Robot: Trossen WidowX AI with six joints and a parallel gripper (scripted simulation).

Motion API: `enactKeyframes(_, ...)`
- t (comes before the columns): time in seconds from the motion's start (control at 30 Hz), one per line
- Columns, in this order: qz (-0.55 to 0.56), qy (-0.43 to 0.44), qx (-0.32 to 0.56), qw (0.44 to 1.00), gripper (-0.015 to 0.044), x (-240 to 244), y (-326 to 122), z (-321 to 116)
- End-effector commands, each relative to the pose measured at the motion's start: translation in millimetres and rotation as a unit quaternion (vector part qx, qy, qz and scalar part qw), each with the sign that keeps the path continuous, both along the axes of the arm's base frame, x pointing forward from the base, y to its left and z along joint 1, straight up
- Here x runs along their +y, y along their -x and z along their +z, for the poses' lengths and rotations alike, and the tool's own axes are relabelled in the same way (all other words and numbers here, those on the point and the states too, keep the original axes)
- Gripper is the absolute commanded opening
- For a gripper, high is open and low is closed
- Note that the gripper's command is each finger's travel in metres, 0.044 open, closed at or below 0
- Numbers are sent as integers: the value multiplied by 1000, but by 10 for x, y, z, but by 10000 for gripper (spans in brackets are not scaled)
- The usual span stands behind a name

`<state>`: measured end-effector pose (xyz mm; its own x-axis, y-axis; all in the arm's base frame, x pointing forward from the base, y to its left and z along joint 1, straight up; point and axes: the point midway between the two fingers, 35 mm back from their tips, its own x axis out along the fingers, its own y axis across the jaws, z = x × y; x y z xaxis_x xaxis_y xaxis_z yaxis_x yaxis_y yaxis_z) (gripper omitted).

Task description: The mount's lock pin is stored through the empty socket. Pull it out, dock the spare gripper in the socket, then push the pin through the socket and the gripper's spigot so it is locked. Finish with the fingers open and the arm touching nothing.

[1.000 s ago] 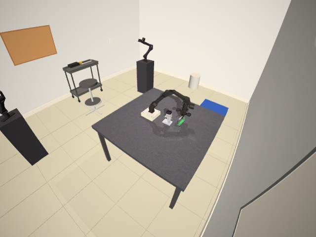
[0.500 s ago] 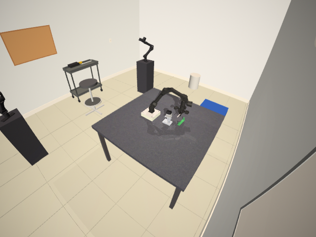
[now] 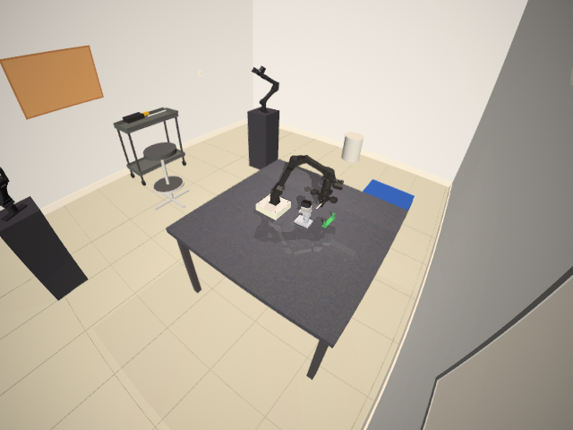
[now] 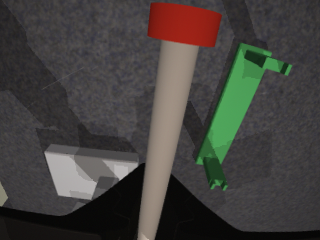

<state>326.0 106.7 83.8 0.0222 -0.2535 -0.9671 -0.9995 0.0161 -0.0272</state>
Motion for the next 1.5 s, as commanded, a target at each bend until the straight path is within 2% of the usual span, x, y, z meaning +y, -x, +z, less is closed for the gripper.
enactKeyframes(0.0,1,-2,0,1000,0,10,124,10)
enactKeyframes(0.47,11,-1,1,1000,0,-1,517,13)
enactKeyframes(0.97,14,-3,3,1000,0,1,505,-486)
enactKeyframes(1.47,13,-4,-3,1000,0,-66,527,-484)
